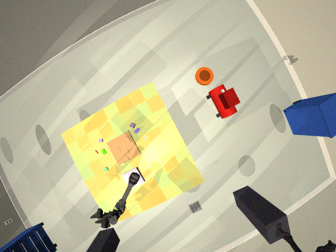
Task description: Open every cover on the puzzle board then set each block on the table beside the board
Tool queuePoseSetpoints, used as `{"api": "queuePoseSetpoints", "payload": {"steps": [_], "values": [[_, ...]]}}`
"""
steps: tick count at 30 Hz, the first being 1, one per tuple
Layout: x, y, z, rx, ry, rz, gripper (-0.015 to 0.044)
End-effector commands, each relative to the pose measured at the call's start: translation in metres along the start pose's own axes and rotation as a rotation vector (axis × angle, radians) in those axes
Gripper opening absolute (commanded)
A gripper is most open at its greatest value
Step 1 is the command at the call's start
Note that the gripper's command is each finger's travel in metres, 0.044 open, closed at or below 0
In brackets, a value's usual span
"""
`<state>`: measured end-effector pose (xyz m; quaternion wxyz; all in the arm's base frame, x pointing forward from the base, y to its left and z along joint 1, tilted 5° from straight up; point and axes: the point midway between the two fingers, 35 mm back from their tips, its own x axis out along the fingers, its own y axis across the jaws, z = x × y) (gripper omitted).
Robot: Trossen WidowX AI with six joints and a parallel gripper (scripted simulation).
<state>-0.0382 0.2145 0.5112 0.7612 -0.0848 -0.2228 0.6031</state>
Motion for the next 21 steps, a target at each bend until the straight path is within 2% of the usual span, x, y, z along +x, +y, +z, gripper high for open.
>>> {"api": "queuePoseSetpoints", "payload": {"steps": [1, 15, 21], "values": [[0.000, 0.000, 0.000, -0.001, 0.001, 0.000, 0.0374], [0.033, 0.016, -0.033, -0.096, 0.118, -0.020, 0.0006], [0.048, 0.020, -0.053, -0.133, 0.180, -0.027, 0.0000]]}}
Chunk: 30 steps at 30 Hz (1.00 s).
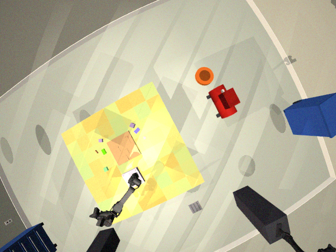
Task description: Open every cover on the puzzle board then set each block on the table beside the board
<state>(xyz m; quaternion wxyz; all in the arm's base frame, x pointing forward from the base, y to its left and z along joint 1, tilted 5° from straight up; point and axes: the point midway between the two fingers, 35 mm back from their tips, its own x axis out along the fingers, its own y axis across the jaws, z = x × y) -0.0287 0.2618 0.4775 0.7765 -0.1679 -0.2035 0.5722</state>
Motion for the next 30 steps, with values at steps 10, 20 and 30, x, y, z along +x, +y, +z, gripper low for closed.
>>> {"api": "queuePoseSetpoints", "payload": {"steps": [10, 20, 30], "values": [[0.038, 0.008, -0.044, -0.055, 0.153, -0.014, 0.0000], [0.061, 0.003, -0.082, -0.054, 0.273, -0.048, 0.0000], [0.079, -0.006, -0.127, -0.064, 0.413, -0.070, 0.0000]]}}
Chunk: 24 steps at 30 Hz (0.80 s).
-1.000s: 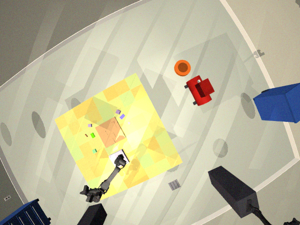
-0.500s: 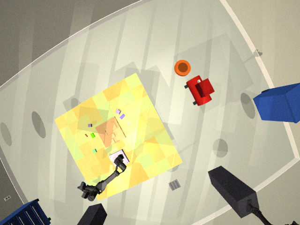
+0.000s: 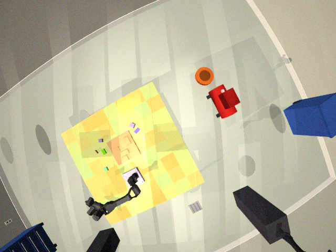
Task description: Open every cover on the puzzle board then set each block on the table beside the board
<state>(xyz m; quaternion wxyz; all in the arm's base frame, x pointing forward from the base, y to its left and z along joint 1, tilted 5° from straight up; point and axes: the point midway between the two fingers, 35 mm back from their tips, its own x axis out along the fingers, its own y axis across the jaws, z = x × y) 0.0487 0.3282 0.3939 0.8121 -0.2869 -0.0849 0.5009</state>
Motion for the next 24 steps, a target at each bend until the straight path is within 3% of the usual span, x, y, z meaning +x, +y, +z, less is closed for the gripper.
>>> {"api": "queuePoseSetpoints", "payload": {"steps": [1, 24], "values": [[0.015, -0.003, -0.018, 0.002, 0.067, -0.006, 0.0000], [0.068, -0.031, -0.122, 0.051, 0.415, -0.045, 0.0000]]}}
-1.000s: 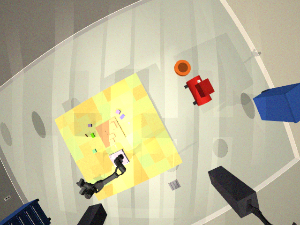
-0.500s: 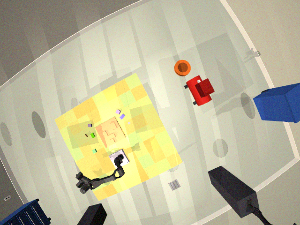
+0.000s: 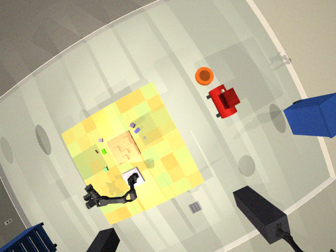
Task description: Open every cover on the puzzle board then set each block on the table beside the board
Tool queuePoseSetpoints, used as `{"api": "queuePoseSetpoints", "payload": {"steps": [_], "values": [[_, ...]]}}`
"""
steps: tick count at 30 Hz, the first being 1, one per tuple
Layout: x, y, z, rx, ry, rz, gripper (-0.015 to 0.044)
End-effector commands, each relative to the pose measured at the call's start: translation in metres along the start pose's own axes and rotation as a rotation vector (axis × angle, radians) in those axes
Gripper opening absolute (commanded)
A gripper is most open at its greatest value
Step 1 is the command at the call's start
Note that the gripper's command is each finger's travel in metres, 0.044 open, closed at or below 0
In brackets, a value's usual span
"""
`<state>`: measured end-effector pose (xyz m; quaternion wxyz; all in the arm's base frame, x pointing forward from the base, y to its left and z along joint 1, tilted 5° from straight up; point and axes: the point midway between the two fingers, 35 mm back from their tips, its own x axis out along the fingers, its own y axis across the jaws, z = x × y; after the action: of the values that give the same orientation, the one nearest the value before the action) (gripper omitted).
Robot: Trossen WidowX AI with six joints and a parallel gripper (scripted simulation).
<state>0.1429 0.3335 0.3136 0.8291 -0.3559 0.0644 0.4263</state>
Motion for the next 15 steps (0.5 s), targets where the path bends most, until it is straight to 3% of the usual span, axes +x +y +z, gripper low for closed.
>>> {"api": "queuePoseSetpoints", "payload": {"steps": [1, 15], "values": [[0.015, -0.007, -0.018, 0.019, 0.072, -0.004, 0.0000], [0.055, -0.030, -0.078, 0.082, 0.287, -0.004, 0.0000]]}}
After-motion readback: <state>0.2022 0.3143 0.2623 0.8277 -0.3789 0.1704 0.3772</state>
